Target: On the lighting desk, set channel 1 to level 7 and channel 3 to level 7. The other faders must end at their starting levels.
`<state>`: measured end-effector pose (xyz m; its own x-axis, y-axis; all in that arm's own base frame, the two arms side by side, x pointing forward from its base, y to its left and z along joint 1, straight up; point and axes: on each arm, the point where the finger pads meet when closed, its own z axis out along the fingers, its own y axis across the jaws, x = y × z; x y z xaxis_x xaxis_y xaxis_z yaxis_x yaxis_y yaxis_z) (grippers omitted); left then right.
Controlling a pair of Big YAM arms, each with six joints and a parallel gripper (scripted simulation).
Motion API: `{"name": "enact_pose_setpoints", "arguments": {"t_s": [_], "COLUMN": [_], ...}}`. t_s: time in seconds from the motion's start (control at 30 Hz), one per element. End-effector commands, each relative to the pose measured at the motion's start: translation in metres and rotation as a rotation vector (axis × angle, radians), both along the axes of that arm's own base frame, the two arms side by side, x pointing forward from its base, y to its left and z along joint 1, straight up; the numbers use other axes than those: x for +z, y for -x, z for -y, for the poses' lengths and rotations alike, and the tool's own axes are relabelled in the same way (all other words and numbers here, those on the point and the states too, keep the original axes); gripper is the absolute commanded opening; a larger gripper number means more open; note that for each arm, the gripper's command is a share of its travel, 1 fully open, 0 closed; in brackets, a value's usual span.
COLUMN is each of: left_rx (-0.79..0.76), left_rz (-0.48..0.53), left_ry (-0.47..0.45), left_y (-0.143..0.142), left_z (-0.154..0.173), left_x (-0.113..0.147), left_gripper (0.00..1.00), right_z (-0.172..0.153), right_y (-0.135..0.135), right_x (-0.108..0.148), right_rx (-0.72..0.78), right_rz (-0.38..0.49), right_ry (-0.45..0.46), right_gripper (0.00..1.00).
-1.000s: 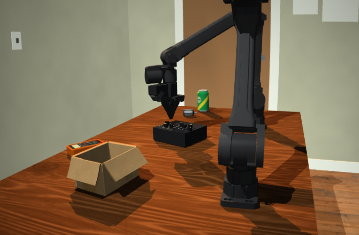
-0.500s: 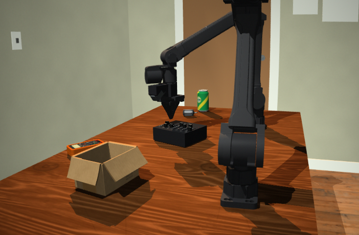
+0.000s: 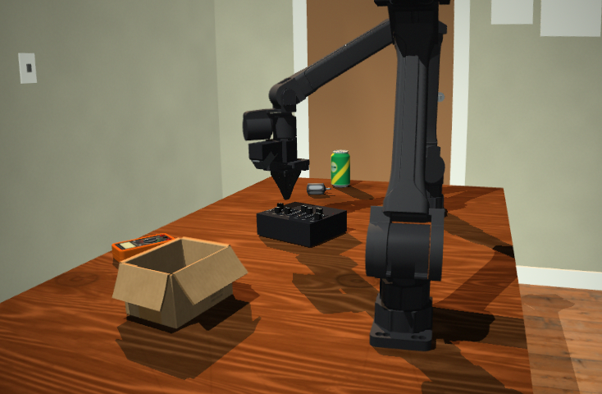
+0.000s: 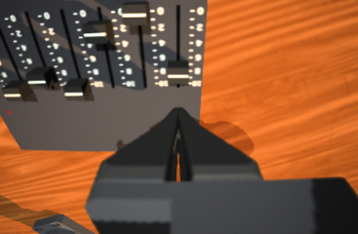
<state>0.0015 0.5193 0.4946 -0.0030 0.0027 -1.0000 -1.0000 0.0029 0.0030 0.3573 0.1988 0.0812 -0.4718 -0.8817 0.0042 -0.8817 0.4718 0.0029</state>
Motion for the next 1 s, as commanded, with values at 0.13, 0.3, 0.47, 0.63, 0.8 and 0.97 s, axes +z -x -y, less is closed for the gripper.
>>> {"name": "enact_pose_setpoints", "arguments": {"t_s": [0.13, 0.3, 0.47, 0.63, 0.8, 0.97], "left_rx": [0.010, 0.010, 0.010, 0.010, 0.010, 0.010], "left_rz": [0.014, 0.014, 0.014, 0.014, 0.014, 0.014], "left_ry": [-0.017, -0.017, -0.017, -0.017, -0.017, -0.017], "left_y": [0.004, 0.004, 0.004, 0.004, 0.004, 0.004], "left_z": [0.001, 0.001, 0.001, 0.001, 0.001, 0.001], "left_x": [0.004, 0.004, 0.004, 0.004, 0.004, 0.004], "left_gripper": [1.00, 1.00, 1.00, 1.00, 1.00, 1.00], "right_z": [-0.016, -0.016, -0.017, -0.014, -0.005, -0.005], "right_y": [-0.022, -0.022, -0.022, -0.017, -0.002, -0.002], "right_x": [0.023, 0.023, 0.022, 0.011, -0.008, -0.012], "right_rx": [0.005, 0.005, 0.005, 0.005, 0.005, 0.005], "right_rz": [0.063, 0.063, 0.064, 0.045, 0.005, 0.005], "right_ry": [-0.036, -0.036, -0.036, -0.025, -0.002, -0.002], "right_gripper": [0.00, 0.00, 0.00, 0.00, 0.00, 0.00]}}
